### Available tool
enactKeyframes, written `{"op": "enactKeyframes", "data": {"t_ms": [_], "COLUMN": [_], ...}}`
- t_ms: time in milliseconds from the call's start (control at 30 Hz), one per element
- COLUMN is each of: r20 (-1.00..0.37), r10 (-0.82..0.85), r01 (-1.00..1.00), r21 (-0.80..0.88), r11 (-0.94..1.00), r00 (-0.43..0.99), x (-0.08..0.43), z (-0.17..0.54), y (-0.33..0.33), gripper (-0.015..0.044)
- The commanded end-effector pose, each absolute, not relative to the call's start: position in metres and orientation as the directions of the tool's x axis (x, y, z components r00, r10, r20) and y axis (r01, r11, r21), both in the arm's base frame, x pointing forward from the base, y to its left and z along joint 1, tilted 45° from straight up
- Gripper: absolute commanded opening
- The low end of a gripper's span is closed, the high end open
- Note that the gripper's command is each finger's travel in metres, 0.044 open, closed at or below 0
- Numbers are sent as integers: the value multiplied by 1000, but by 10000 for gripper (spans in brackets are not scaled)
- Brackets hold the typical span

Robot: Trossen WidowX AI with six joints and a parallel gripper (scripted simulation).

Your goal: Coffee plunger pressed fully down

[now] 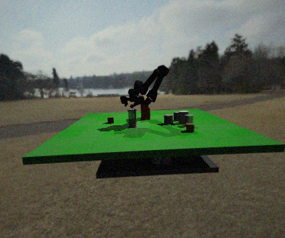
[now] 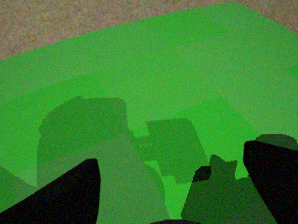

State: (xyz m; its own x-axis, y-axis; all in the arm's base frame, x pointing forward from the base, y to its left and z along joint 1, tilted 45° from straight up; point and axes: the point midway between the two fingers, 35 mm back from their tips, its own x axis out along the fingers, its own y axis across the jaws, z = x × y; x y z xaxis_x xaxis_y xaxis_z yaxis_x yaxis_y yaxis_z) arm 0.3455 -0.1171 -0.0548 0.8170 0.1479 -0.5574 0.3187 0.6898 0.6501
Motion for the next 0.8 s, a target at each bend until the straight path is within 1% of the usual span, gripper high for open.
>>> {"op": "enactKeyframes", "data": {"t_ms": [0,33,67,267,533,767], "r20": [-558,-558,-558,-562,-566,-566], "r10": [148,148,148,149,156,156], "r01": [319,319,319,321,324,324], "r21": [650,650,650,648,652,652], "r11": [690,690,690,691,686,686], "r00": [817,817,817,813,809,809], "x": [345,345,345,341,310,309], "z": [-55,-55,-55,-43,12,11], "y": [-117,-117,-117,-127,-160,-160], "gripper": [400,426,440,440,440,440]}}
